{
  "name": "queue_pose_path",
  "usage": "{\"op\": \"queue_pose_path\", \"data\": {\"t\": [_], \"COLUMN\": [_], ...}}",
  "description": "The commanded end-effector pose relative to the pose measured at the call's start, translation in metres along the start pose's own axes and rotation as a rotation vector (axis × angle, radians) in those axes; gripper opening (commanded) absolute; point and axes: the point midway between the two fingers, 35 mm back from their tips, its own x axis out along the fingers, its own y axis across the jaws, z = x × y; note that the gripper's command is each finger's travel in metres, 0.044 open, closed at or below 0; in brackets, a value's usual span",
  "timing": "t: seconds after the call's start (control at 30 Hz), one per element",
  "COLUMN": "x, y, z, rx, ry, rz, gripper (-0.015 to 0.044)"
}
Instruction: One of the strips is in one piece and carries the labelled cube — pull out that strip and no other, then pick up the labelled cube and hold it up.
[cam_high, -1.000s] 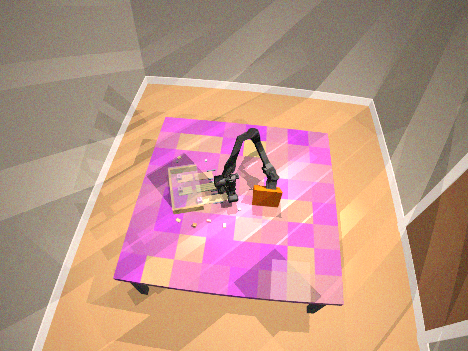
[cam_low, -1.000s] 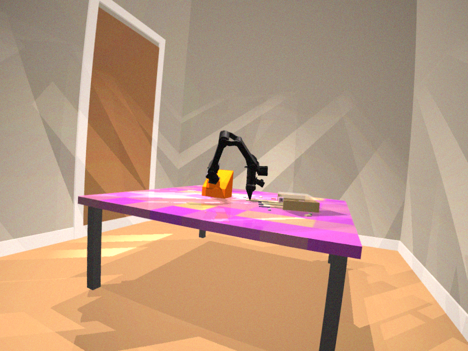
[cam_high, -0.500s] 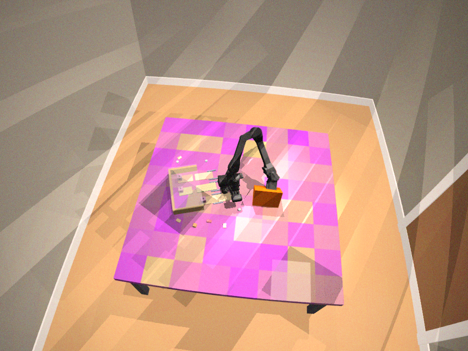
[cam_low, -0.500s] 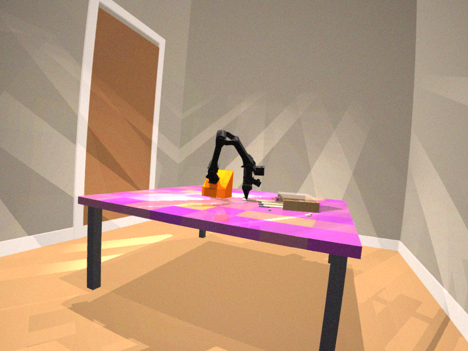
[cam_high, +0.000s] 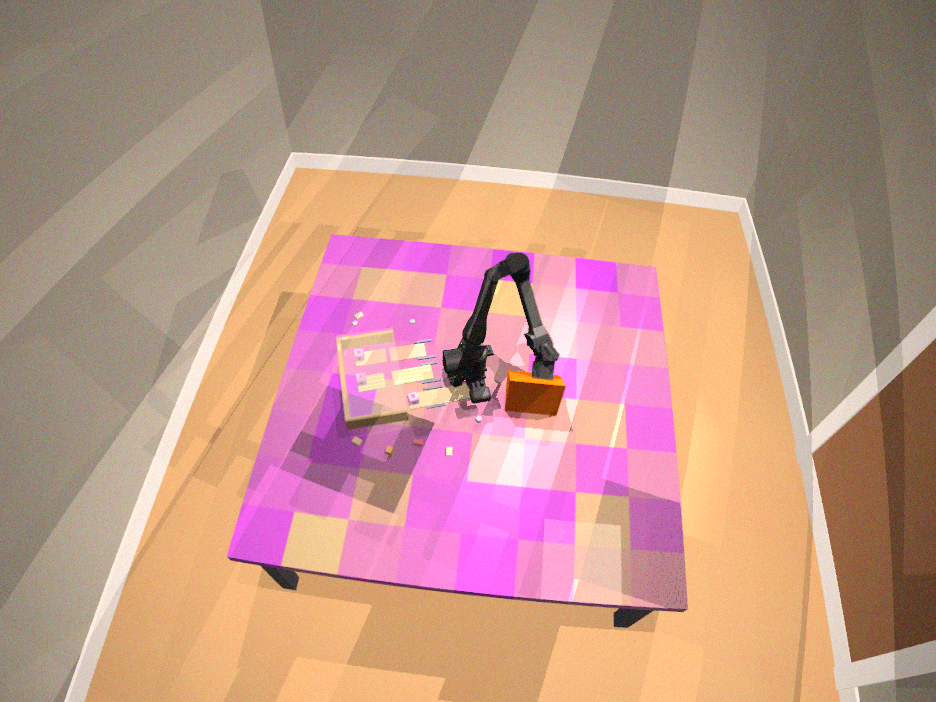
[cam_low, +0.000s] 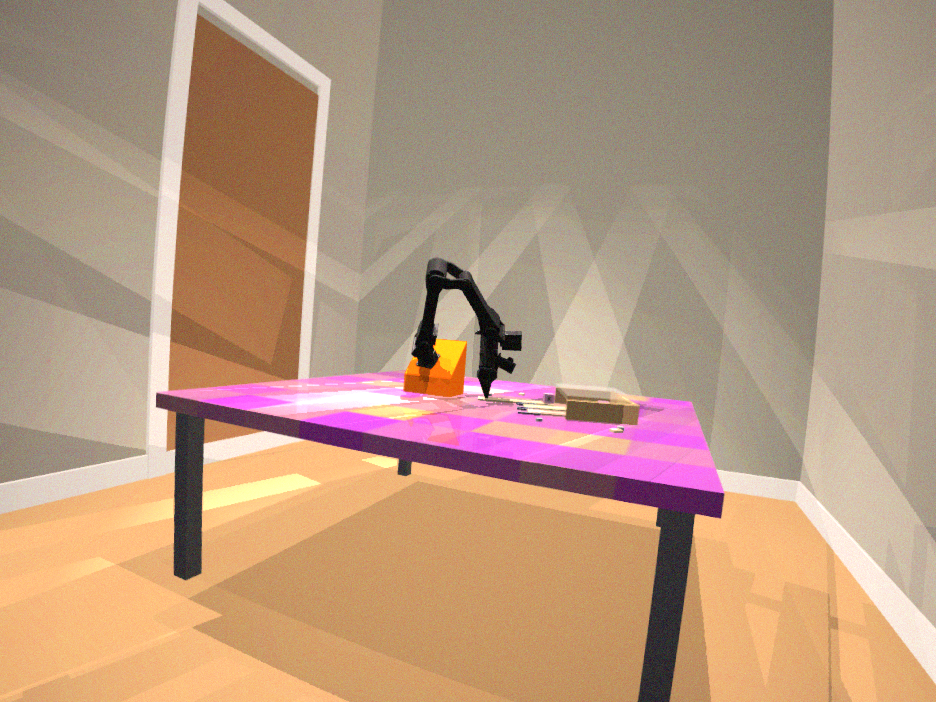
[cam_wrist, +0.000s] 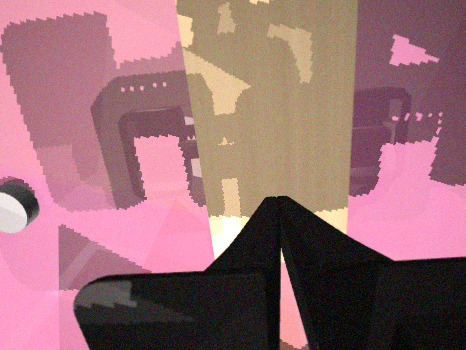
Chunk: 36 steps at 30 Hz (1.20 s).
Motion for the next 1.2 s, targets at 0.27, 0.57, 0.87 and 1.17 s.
{"op": "queue_pose_path", "data": {"t": [0.27,0.57,0.87,1.17], "x": [0.003,0.003,-0.040,-0.041], "y": [0.002,0.002,0.001,0.000], "z": [-0.025,-0.026,-0.017,0.006], "rx": [-0.004,-0.004,-0.003,-0.065], "ry": [0.020,0.020,0.018,0.018], "rz": [0.005,0.005,0.007,0.007], "gripper": [0.0000,0.0000,0.0000,0.0131]}}
